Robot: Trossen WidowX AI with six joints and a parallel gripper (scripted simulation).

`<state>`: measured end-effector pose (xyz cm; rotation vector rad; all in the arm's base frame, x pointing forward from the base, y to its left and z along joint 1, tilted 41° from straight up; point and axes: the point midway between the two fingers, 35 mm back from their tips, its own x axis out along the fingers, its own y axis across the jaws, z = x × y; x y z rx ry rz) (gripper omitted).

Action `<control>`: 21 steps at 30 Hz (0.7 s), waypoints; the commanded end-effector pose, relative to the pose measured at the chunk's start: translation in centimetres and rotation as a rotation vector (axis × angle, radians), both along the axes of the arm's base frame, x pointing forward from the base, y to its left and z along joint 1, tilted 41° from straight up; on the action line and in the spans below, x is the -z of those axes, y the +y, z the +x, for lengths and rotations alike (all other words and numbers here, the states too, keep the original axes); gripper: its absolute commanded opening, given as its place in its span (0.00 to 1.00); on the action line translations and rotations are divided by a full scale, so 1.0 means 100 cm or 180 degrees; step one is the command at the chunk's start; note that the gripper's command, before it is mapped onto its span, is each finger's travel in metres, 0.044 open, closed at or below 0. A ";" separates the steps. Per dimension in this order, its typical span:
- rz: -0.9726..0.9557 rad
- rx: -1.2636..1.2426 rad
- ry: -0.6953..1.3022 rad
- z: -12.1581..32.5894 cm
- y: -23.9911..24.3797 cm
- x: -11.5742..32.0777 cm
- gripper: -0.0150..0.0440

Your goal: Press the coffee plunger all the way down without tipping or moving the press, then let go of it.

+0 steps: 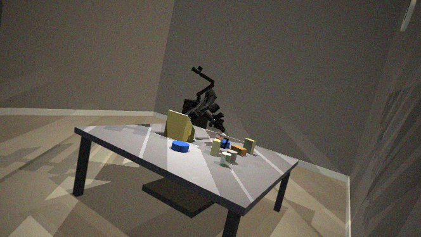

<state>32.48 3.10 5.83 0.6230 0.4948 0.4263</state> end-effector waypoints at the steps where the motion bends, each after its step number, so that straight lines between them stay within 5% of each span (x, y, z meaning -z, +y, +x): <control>1: 0.0033 -0.0038 0.0063 -0.001 0.003 0.004 0.46; 15: 0.0005 -0.0002 0.0003 0.000 0.000 0.000 0.46; 21: 0.0005 -0.0002 0.0003 0.000 0.000 0.000 0.72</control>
